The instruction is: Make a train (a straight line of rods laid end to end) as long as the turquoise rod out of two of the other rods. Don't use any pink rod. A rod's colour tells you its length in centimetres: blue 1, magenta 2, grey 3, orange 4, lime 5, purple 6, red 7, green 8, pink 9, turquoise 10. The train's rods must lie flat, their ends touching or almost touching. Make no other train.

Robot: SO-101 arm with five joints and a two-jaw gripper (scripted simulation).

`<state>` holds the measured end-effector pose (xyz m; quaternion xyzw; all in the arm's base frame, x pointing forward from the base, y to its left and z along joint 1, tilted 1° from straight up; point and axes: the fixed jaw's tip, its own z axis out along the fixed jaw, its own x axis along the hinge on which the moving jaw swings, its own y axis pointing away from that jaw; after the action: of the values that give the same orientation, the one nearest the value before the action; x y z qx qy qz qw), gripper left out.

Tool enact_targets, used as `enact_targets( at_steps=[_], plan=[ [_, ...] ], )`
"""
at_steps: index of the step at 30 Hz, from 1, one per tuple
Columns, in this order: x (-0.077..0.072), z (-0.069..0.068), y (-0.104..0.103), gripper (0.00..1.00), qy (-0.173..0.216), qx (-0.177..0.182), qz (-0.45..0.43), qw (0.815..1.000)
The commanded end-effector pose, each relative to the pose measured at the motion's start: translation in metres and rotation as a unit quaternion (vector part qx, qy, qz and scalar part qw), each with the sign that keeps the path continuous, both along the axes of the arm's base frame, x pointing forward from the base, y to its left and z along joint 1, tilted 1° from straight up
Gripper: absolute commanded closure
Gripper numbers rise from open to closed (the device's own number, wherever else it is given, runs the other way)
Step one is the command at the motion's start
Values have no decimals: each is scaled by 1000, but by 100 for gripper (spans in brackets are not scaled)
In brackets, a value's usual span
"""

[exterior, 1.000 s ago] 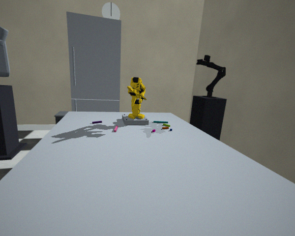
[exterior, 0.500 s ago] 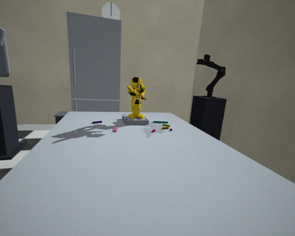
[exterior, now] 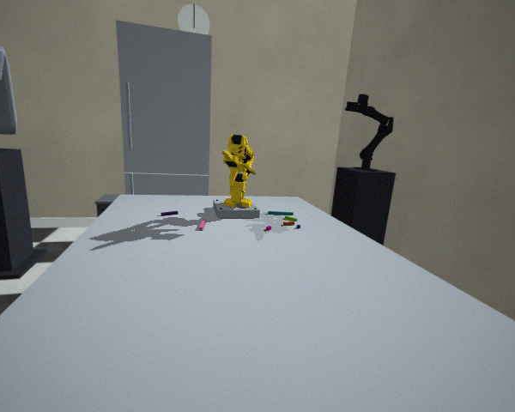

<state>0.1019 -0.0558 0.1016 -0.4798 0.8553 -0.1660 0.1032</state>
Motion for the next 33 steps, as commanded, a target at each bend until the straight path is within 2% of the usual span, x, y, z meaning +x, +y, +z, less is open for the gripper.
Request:
enact_targets(
  at_steps=[1,17,25,29,33],
  plan=[
    [-1,-3,-1,0,6,2,0,1000],
    [-1,-3,-1,0,6,2,-1,1000],
    [-6,-3,-9,0,6,2,-43,999],
    [-16,-3,-22,0,6,3,-111,994],
    [-30,-3,-35,0,5,3,-195,981]
  ],
)
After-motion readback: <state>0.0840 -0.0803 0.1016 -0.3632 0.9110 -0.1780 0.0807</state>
